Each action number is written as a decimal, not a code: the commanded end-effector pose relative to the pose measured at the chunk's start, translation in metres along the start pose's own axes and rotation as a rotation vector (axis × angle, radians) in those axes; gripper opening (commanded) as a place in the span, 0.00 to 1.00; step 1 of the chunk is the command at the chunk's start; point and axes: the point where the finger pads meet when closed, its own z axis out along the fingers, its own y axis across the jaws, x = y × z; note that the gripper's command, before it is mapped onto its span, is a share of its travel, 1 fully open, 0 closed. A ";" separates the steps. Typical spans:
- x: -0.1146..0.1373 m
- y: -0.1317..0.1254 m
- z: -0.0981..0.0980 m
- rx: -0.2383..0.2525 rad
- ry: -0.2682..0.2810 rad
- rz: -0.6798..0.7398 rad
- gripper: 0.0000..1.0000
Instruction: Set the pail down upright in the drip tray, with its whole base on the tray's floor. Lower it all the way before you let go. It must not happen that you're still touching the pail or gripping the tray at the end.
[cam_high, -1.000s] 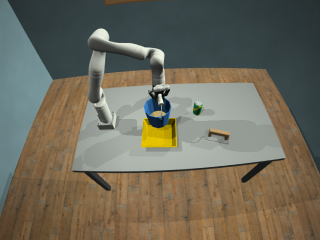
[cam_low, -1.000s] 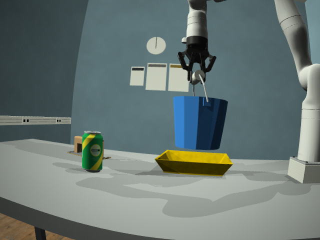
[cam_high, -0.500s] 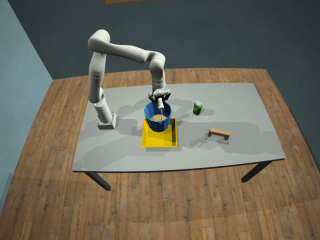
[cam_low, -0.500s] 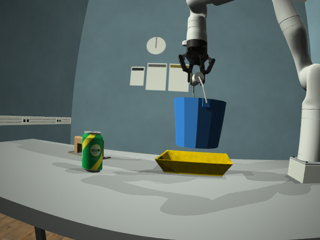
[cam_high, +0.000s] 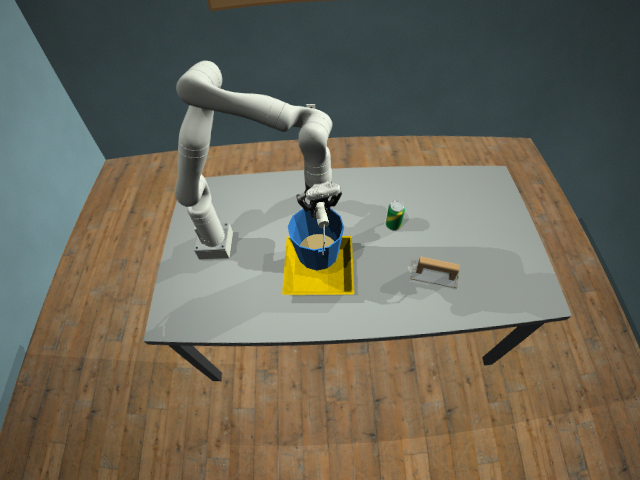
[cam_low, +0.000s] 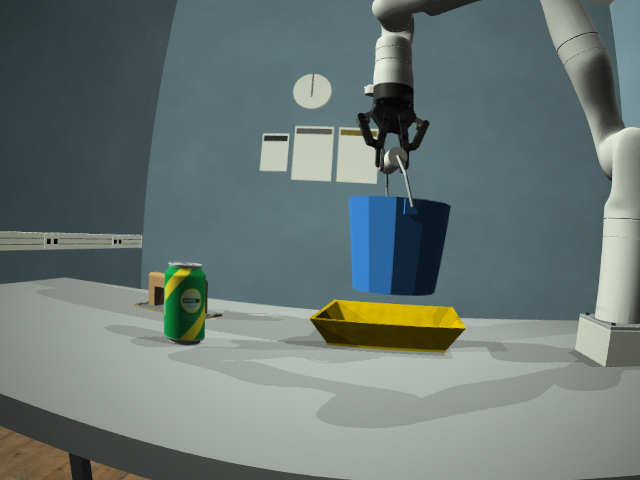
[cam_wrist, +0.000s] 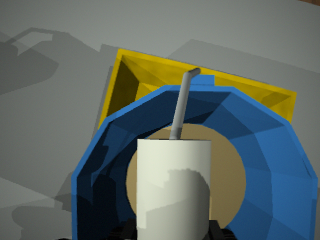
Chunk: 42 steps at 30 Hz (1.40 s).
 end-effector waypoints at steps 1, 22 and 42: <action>0.003 0.000 0.000 0.001 0.001 0.006 0.10; 0.017 0.003 0.000 0.001 0.001 0.006 0.10; 0.019 0.003 0.000 0.001 0.001 0.006 0.10</action>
